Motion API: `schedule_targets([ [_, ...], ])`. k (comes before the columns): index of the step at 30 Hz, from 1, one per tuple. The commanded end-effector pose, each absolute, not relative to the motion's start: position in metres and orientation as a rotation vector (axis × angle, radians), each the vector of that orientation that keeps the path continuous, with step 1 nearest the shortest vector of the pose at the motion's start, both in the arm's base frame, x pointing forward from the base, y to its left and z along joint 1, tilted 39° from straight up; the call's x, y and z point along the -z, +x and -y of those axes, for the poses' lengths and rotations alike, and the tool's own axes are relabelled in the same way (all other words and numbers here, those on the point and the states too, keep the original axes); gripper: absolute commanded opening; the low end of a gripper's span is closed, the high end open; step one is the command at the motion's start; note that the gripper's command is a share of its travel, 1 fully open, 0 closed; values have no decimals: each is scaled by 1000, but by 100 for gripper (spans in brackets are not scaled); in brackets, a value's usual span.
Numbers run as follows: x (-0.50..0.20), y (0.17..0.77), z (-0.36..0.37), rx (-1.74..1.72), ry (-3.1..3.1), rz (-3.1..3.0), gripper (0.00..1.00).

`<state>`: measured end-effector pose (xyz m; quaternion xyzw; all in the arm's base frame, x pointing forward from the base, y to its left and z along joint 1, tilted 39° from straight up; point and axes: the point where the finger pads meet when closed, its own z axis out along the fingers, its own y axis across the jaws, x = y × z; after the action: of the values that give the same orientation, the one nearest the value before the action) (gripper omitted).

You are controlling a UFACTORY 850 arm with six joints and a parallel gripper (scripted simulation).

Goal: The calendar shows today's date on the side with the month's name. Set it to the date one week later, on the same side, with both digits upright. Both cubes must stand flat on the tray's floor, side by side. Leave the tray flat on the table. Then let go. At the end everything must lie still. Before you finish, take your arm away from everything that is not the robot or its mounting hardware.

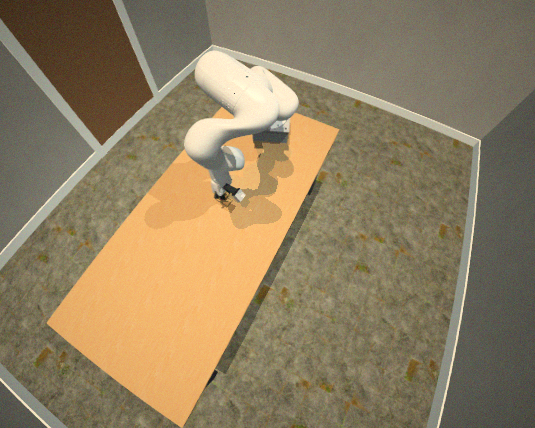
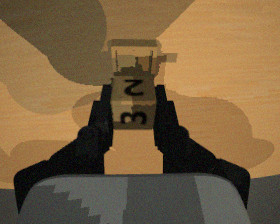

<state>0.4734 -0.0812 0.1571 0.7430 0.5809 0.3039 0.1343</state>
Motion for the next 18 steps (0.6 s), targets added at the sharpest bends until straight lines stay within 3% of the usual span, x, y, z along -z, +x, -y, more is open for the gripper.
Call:
schedule_targets([
  [1, -189, 450, 87, -884, 2156, -1687, 29],
  [18, -201, 440, 90, -884, 2155, -1688, 29],
])
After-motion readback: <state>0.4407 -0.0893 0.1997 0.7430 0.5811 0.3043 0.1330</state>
